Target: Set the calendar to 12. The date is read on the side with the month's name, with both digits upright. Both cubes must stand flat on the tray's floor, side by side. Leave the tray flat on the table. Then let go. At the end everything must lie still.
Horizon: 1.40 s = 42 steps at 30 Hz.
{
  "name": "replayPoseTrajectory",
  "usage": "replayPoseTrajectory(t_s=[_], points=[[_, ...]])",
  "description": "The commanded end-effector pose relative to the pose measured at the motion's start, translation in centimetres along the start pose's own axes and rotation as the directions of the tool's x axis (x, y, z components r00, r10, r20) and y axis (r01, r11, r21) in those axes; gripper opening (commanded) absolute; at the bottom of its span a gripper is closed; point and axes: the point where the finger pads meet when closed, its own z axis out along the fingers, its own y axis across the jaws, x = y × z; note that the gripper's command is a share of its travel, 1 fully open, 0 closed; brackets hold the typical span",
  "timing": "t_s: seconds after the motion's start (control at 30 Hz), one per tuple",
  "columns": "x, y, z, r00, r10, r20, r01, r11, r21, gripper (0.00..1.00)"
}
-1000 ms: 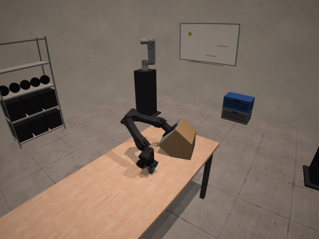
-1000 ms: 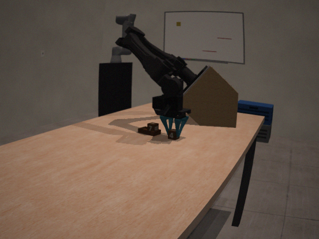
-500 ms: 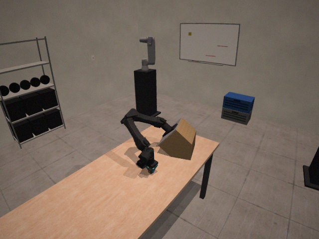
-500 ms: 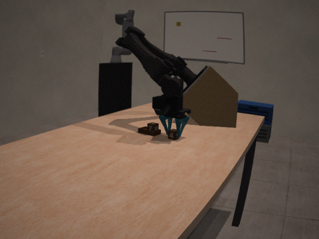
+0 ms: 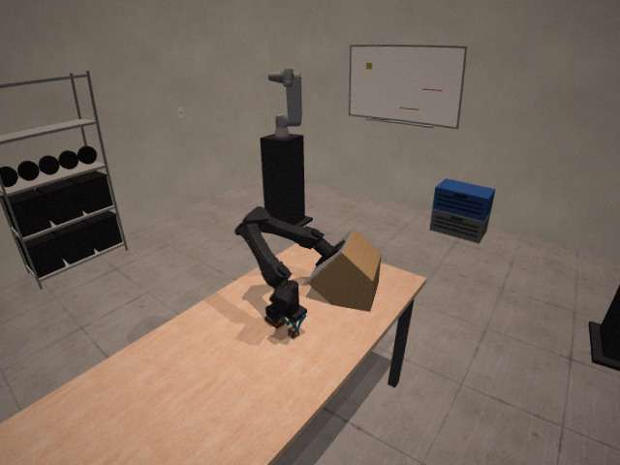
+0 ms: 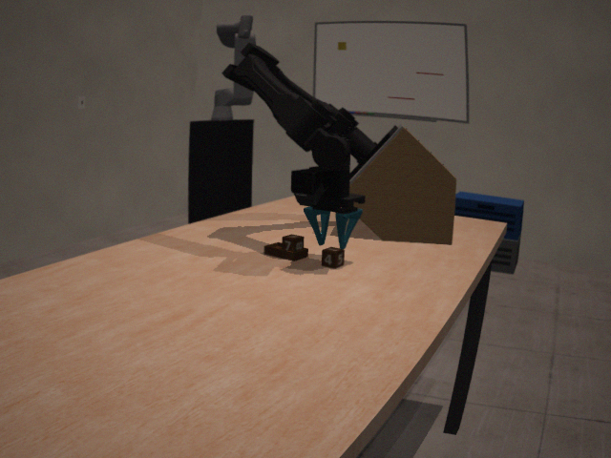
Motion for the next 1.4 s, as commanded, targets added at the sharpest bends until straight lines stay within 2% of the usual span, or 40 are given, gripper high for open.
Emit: replayPoseTrajectory(t_s=[0.0, 0.1, 0.2, 0.33, 0.57, 0.6, 1.37], points=[[-1.6, 0.3, -3.5, 0.999, 0.026, 0.036, -0.026, 1.0, -0.014, 0.47], [-1.5, 0.4, -5.2, 0.999, 0.026, 0.033, -0.026, 0.999, -0.019, 0.47], [-1.2, 0.6, -5.4, 1.0, 0.017, 0.026, -0.016, 1.0, -0.015, 0.47], [-1.4, 0.4, -7.3, 0.999, 0.026, 0.031, -0.025, 0.999, -0.022, 0.47], [-1.4, 0.3, -8.1, 0.999, 0.026, 0.033, -0.025, 0.999, -0.019, 0.47], [-1.4, 0.3, -8.1, 0.999, 0.026, 0.033, -0.025, 0.999, -0.019, 1.0], [-1.5, 0.4, -8.1, 0.999, 0.029, 0.036, -0.028, 0.999, -0.021, 1.0]])
